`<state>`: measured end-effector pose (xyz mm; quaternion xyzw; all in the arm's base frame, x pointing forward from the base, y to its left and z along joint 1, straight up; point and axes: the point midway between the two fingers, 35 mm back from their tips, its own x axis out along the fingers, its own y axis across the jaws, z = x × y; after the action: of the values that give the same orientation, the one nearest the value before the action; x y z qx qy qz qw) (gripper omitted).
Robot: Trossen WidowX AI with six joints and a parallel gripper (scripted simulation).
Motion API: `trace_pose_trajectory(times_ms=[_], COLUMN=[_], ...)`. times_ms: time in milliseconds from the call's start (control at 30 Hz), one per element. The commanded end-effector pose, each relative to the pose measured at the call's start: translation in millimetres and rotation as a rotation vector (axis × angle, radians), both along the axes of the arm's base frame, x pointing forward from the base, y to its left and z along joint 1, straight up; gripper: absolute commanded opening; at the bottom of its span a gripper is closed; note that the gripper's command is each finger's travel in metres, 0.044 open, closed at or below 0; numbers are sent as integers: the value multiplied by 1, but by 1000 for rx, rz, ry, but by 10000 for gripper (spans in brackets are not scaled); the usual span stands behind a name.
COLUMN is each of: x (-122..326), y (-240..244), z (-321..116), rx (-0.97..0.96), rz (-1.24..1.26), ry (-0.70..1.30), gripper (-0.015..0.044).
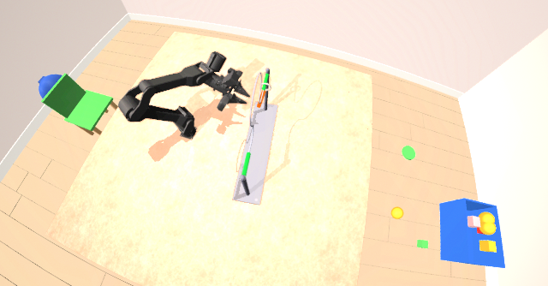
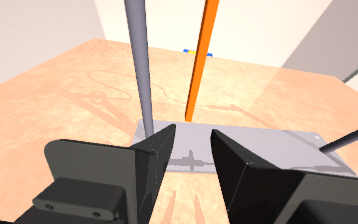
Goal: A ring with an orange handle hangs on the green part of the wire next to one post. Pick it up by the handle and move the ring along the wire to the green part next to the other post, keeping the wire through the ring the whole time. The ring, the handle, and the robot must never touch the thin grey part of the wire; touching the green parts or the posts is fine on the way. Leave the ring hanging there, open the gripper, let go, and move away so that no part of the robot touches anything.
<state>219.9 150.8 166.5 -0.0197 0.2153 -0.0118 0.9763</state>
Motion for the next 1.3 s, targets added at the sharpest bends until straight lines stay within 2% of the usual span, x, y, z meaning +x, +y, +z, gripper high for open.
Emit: trace_pose_trajectory(times_ms=[0,333,533,700,1267], x=[0,0,-34,-39,-39], y=[0,0,0,0,0], z=[2,2,17,21,21], rx=[5,5,1,1,1], rz=[-5,-5,2,4,4], ry=[-5,-5,-5,-10,-10], gripper=[160,160,318,440,440])
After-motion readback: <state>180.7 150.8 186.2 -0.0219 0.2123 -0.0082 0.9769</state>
